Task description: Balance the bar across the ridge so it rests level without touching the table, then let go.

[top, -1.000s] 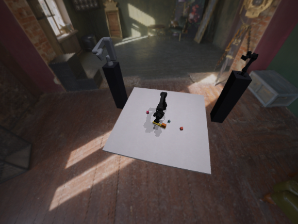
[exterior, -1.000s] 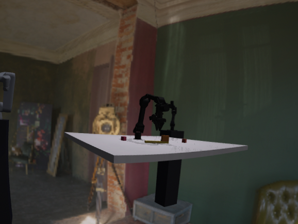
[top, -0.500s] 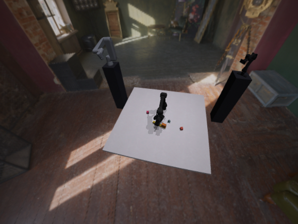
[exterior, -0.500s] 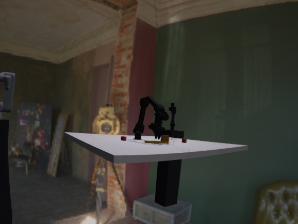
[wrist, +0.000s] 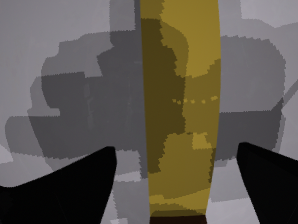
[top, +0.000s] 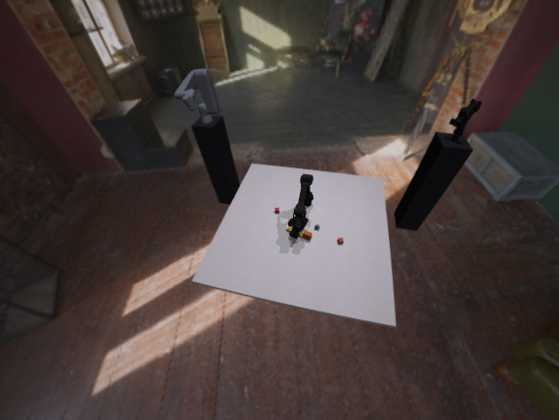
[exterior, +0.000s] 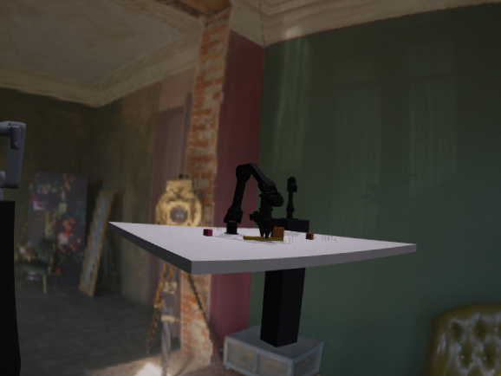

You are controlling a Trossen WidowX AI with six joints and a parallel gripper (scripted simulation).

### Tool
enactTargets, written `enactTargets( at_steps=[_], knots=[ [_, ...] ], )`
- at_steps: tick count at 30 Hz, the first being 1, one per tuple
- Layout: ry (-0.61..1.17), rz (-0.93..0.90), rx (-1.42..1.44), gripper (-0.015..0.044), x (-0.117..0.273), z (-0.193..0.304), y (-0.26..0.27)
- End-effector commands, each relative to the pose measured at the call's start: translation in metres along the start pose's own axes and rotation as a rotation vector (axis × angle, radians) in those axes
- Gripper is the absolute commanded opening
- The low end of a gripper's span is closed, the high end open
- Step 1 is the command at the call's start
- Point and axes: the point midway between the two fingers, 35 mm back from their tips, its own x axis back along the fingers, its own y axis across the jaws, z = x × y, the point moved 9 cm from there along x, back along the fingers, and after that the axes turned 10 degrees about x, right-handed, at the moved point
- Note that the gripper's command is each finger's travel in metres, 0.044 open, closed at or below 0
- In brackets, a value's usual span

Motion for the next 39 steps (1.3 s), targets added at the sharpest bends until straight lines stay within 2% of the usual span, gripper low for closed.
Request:
enactTargets(
  at_steps=[1,13,19,27,31,39],
  knots=[
    [0.005,0.004,-0.005,0.0315,-0.005,0.0,-0.001],
    [0.005,0.004,-0.005,0.0315,-0.005,0.0,-0.001],
    [0.0,0.004,0.0,0.0157,-0.005,0.0,-0.001],
    [0.0,0.004,0.0,0.0104,-0.005,0.0,-0.001],
    [0.0,0.004,0.0,0.0,0.001,0.0,0.0],
    [0.001,0.004,-0.001,0.0,0.022,0.0,0.003]
  ],
)
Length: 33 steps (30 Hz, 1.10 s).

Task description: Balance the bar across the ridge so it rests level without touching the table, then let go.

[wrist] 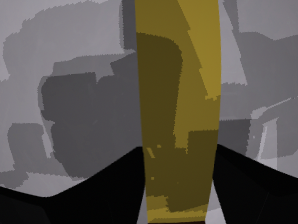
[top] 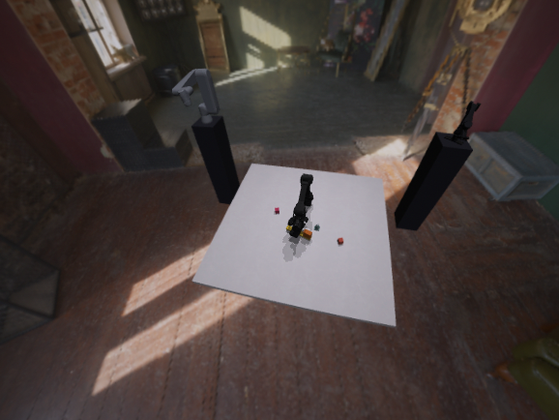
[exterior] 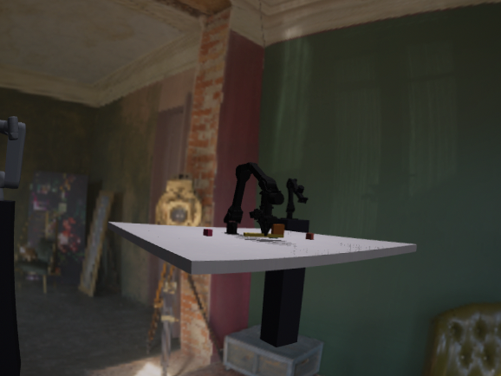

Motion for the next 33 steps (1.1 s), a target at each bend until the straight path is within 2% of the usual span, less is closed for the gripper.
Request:
enactTargets(
  at_steps=[1,25,33],
  knots=[
    [0.003,-0.01,-0.001,0.0,0.013,0.0,0.001],
    [0.006,-0.01,-0.004,0.0,0.075,0.0,-0.002],
    [0.007,-0.009,0.026,0.0,0.077,0.016,-0.016]
  ],
)
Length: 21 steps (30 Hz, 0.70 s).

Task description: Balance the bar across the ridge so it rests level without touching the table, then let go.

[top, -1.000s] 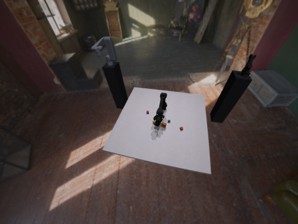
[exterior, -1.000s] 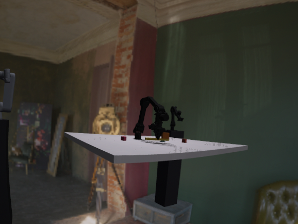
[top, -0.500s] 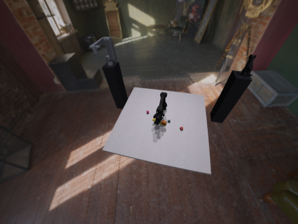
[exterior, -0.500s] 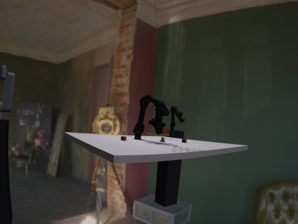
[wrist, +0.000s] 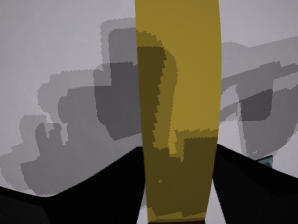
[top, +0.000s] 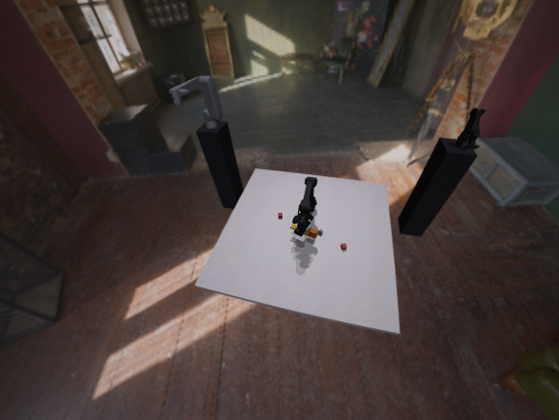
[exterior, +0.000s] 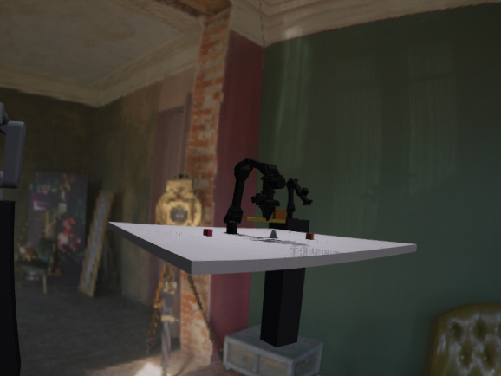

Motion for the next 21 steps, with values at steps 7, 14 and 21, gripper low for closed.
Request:
enactTargets(
  at_steps=[7,14,21],
  knots=[
    [0.006,0.0,0.053,0.0,0.004,0.028,-0.026],
    [0.008,0.001,0.096,0.0,0.005,0.046,-0.047],
    [0.009,0.003,0.14,0.0,0.004,0.061,-0.07]
  ],
)
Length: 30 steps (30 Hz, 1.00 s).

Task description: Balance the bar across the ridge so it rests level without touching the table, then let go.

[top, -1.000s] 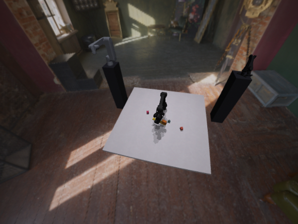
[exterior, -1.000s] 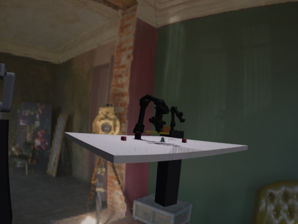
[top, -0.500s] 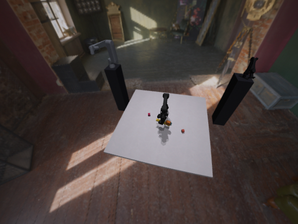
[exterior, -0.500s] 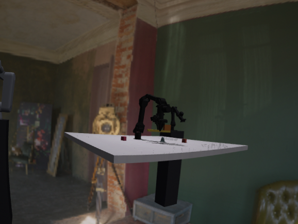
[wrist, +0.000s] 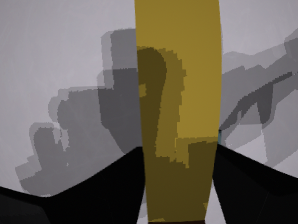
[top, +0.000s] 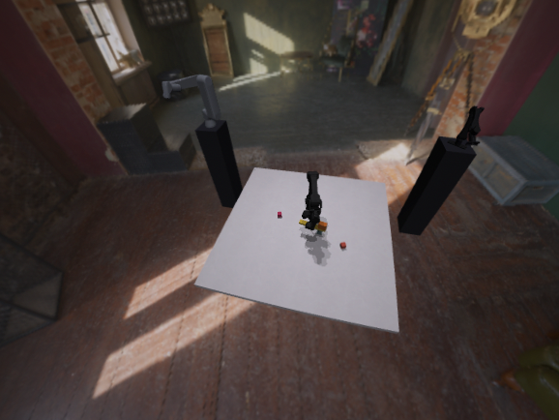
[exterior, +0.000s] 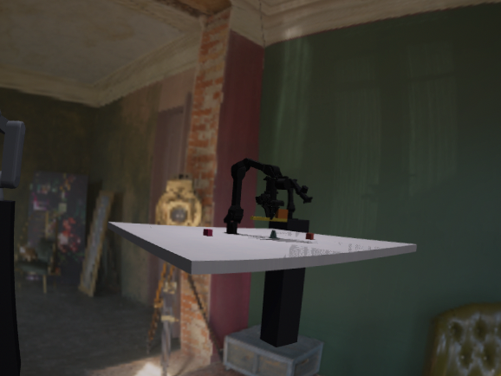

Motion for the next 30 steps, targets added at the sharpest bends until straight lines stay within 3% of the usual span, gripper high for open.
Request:
enactTargets(
  at_steps=[1,30],
  knots=[
    [0.005,-0.005,0.02,0.0,0.001,0.01,-0.012],
    [0.006,-0.004,0.063,0.0,-0.033,0.024,-0.029]
  ],
)
